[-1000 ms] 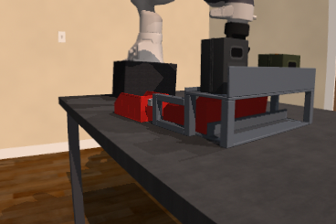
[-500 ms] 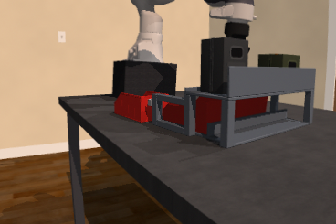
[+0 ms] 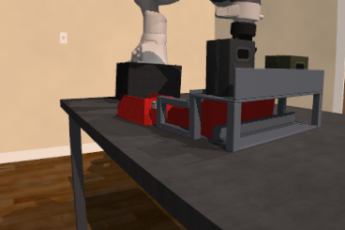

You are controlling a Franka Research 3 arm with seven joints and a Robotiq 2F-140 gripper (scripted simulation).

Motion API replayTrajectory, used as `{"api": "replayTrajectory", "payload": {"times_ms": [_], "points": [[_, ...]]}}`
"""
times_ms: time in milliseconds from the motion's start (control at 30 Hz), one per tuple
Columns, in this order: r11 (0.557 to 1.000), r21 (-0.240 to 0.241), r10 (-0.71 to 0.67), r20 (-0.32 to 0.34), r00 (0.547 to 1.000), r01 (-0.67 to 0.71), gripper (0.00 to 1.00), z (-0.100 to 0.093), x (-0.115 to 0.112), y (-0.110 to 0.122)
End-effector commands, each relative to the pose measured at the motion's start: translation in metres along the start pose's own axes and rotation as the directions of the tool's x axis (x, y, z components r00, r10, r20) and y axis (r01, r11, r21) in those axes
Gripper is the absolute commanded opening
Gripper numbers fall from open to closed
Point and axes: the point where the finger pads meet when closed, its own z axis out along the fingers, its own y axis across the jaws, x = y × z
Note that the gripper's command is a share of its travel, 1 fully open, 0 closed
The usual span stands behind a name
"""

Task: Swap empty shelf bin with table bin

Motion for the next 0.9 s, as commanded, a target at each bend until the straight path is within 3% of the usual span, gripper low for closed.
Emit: {"api": "replayTrajectory", "payload": {"times_ms": [0,867], "points": [[1.000,0.000,0.006,0.000,1.000,-0.006,0.06,-0.002,0.001,0.000],[1.000,0.000,0.006,0.000,1.000,-0.006,0.06,-0.033,0.004,0.000]]}}
